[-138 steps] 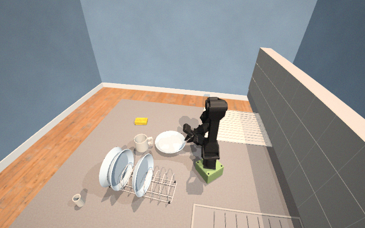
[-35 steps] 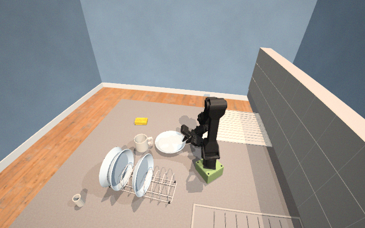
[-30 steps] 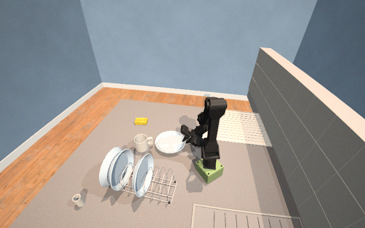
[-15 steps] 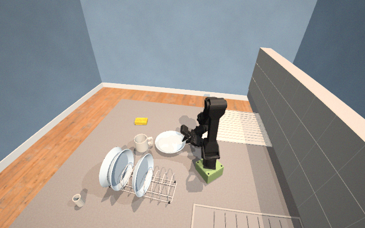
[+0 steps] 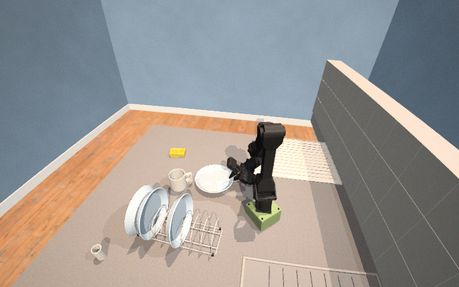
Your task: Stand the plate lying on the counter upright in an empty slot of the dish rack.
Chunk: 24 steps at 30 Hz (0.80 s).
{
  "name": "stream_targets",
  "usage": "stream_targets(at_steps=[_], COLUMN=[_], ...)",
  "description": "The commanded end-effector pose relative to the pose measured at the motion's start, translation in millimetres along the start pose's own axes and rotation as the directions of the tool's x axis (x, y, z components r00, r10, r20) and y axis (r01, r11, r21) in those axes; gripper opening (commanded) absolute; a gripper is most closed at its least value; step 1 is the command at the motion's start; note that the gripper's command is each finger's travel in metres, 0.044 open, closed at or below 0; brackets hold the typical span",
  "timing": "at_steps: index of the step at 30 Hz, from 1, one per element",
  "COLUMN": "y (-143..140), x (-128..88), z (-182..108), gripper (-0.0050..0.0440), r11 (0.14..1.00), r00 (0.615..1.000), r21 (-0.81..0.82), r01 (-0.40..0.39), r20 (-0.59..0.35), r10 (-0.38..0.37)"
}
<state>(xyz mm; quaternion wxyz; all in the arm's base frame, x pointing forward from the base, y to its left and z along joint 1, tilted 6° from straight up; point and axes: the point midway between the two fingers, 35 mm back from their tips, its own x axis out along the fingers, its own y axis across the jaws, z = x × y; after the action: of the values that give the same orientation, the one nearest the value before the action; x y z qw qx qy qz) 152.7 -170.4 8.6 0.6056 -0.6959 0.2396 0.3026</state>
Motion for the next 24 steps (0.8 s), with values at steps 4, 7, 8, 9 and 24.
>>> stream_targets(at_steps=[4, 7, 8, 9, 24], y=[0.0, 0.0, 0.0, 0.0, 0.0], x=[-0.1, -0.1, -0.1, -0.1, -0.1], z=[0.0, 0.0, 0.0, 0.0, 0.0], gripper=[0.0058, 0.0038, 0.0032, 0.0025, 0.0], r11=[1.0, 1.0, 1.0, 1.0, 1.0], r00=[1.0, 1.0, 1.0, 1.0, 1.0], r21=[0.0, 0.0, 0.0, 0.0, 0.0], r01=[0.0, 0.0, 0.0, 0.0, 0.0], r20=[0.0, 0.0, 0.0, 0.0, 0.0], r10=[0.0, 0.0, 0.0, 0.0, 0.0])
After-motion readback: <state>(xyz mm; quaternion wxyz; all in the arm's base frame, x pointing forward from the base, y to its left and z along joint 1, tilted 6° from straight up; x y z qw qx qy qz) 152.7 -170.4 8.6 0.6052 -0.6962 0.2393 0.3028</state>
